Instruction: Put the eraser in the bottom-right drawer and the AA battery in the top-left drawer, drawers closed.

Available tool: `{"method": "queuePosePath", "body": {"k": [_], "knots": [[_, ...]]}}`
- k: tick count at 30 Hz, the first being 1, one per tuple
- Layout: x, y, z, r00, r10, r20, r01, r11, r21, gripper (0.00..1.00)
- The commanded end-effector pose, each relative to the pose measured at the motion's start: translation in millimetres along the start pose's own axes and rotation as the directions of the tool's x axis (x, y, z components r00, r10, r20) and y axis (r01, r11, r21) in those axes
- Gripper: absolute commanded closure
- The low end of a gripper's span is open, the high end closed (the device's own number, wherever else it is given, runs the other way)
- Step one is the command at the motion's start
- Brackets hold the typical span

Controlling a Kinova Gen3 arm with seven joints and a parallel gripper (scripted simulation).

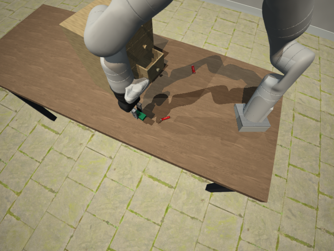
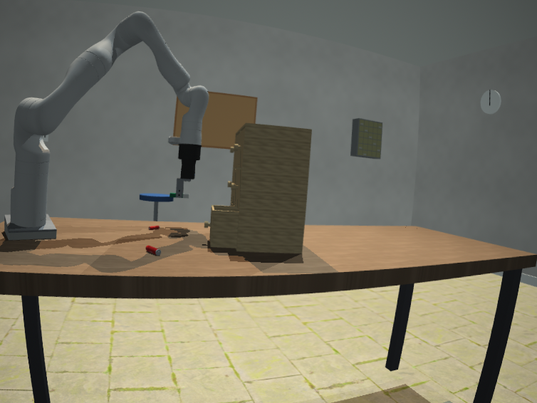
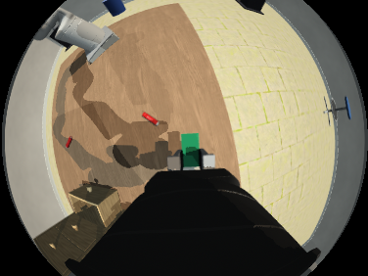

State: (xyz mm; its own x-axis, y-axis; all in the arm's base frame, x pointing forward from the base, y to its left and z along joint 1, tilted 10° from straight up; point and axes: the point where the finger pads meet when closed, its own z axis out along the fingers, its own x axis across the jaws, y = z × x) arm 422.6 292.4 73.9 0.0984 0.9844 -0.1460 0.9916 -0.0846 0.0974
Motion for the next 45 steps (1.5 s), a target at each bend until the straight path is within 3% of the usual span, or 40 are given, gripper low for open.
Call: {"method": "queuePosePath", "body": {"k": [1,13,27,37,39,45], "knots": [[0.9,0.8,-4.7,1.000,0.001,-0.003,-0.001,1.000,-0.001,0.55],[1.4,0.7,-38.5,1.000,0.001,-0.003,-0.001,1.000,0.000,0.55],[1.3,0.7,-39.5,1.000,0.002,-0.001,-0.002,1.000,-0.019,0.55],[1.4,-0.2,-39.1,1.000,0.001,-0.003,-0.001,0.991,-0.132,0.55],[1.4,-0.2,-39.1,1.000,0.001,-0.003,-0.001,0.991,-0.132,0.55],[1.4,-1.3,-38.2,1.000,0.001,-0.002,-0.002,0.964,-0.264,0.55]]}}
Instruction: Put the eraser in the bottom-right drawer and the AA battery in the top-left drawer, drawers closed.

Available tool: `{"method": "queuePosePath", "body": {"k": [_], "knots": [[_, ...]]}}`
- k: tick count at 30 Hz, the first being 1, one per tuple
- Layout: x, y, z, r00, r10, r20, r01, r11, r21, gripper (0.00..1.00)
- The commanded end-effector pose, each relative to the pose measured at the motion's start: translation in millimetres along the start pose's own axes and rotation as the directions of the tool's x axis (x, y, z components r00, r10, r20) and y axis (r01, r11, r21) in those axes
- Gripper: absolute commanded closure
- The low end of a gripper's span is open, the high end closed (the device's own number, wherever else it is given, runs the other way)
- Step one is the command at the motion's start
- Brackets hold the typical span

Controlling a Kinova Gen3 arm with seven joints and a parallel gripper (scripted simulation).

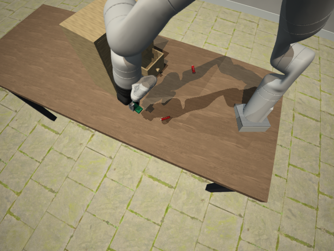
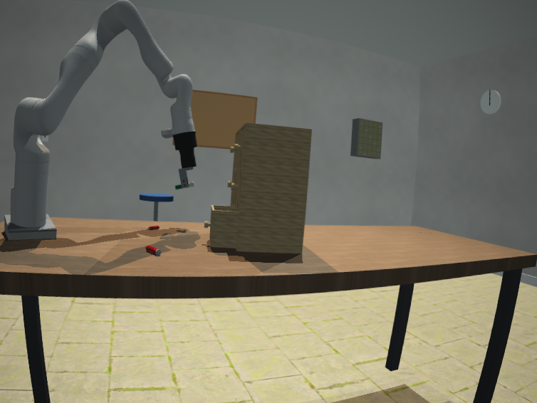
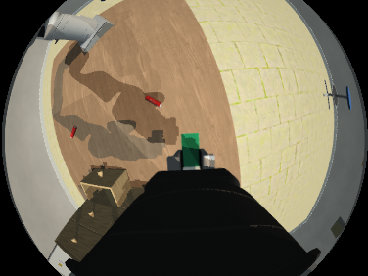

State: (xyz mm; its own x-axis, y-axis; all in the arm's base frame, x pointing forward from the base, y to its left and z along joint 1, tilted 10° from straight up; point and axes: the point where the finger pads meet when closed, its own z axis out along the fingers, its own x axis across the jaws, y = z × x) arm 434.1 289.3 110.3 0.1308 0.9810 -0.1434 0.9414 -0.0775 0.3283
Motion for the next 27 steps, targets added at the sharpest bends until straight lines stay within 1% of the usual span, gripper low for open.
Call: {"method": "queuePosePath", "body": {"k": [1,9,11,13,17,19,21,26,27], "knots": [[7.9,-15.7,-7.0,1.000,-0.030,-0.009,0.029,0.998,-0.058,0.55],[7.7,-17.8,-5.4,1.000,-0.029,-0.007,0.026,0.964,-0.266,0.55],[7.7,-17.8,-5.4,1.000,-0.029,-0.007,0.026,0.964,-0.266,0.55],[7.9,-18.8,-5.7,1.000,-0.030,-0.009,0.025,0.948,-0.318,0.55],[7.9,-20.0,-5.8,0.999,-0.030,-0.010,0.023,0.904,-0.426,0.55],[7.2,-21.5,-3.2,1.000,-0.029,-0.006,0.022,0.875,-0.484,0.55],[7.7,-21.6,-5.0,1.000,-0.030,-0.010,0.020,0.840,-0.543,0.55],[7.5,-23.1,-4.3,1.000,-0.030,-0.010,0.016,0.761,-0.649,0.55],[7.5,-23.1,-4.3,1.000,-0.030,-0.010,0.016,0.761,-0.649,0.55]]}}
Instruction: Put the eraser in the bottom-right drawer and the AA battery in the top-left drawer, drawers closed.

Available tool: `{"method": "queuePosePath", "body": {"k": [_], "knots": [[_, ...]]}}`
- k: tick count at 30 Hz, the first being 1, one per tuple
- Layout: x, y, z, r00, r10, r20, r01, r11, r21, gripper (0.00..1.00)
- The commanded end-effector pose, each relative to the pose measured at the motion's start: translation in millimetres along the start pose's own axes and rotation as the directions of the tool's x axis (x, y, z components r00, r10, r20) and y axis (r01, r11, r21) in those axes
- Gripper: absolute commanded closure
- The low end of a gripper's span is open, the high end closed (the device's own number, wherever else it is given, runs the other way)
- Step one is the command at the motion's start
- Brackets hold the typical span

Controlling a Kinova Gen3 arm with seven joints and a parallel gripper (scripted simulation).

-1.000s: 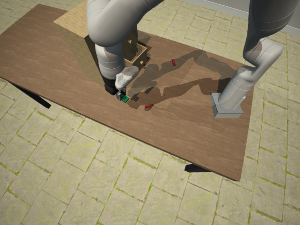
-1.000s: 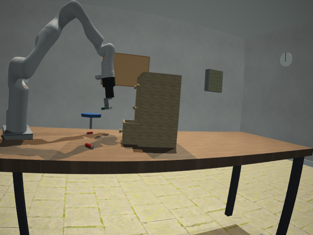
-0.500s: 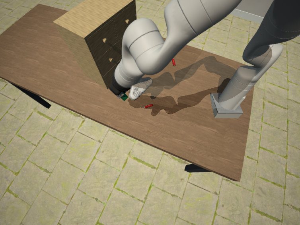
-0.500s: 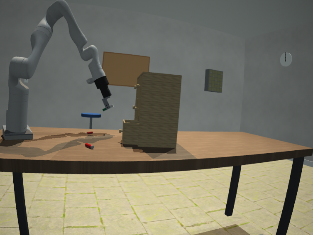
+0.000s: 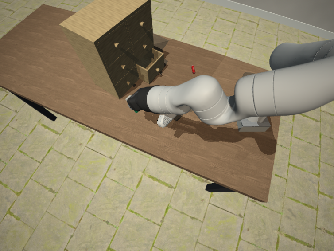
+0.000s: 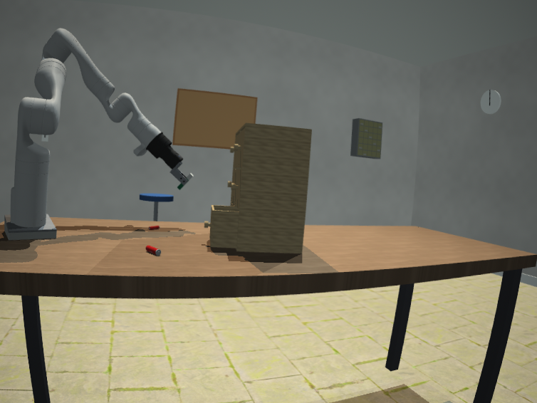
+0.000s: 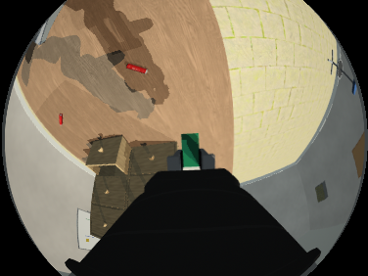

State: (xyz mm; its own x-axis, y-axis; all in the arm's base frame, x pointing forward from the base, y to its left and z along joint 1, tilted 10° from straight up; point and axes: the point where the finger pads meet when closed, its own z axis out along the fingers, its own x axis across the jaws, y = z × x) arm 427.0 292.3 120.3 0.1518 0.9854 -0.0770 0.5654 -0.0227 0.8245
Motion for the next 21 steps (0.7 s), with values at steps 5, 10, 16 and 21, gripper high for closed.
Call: {"method": "queuePosePath", "body": {"k": [5,10,16,21], "knots": [[5.1,-22.6,-4.7,0.996,-0.085,-0.002,0.084,0.984,-0.157,0.55],[5.5,-22.9,-5.4,0.996,-0.085,-0.003,0.081,0.966,-0.244,0.55],[5.4,-23.7,-5.4,0.996,-0.085,-0.003,0.079,0.947,-0.311,0.55],[5.5,-23.5,-5.7,0.996,-0.085,-0.004,0.078,0.941,-0.330,0.55]]}}
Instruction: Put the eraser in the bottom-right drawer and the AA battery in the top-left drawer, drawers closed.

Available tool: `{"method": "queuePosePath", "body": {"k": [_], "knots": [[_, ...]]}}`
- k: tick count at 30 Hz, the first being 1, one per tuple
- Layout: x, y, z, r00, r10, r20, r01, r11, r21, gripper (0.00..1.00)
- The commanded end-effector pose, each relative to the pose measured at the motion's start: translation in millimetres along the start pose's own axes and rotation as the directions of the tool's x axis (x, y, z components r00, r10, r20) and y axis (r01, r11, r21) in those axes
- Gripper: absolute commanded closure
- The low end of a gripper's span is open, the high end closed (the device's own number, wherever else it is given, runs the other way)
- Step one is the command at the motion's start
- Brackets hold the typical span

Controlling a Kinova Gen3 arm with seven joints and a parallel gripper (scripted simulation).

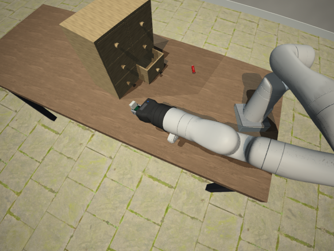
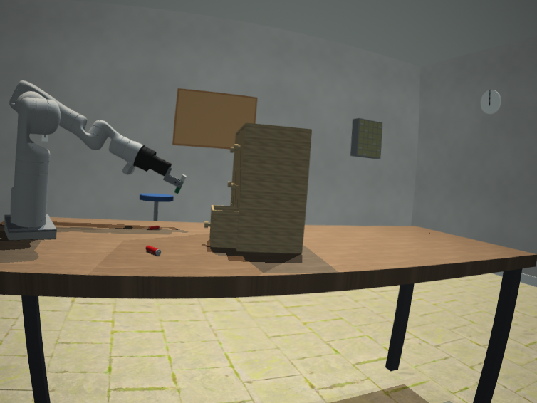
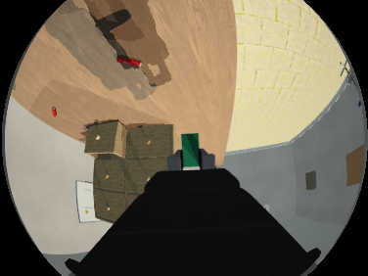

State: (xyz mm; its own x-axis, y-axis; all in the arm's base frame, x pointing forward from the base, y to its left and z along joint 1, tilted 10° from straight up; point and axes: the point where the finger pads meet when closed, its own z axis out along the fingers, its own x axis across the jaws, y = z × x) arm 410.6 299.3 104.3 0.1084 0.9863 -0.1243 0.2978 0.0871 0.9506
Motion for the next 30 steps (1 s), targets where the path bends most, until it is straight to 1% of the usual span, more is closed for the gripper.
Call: {"method": "queuePosePath", "body": {"k": [1,7,30], "knots": [[-0.1,-0.7,-0.5,1.000,-0.021,-0.003,0.021,0.999,-0.030,0.55],[0.0,-0.5,-0.6,1.000,-0.021,-0.004,0.021,0.999,-0.042,0.55],[0.0,-0.5,-0.6,1.000,-0.021,-0.004,0.021,0.999,-0.042,0.55]]}}
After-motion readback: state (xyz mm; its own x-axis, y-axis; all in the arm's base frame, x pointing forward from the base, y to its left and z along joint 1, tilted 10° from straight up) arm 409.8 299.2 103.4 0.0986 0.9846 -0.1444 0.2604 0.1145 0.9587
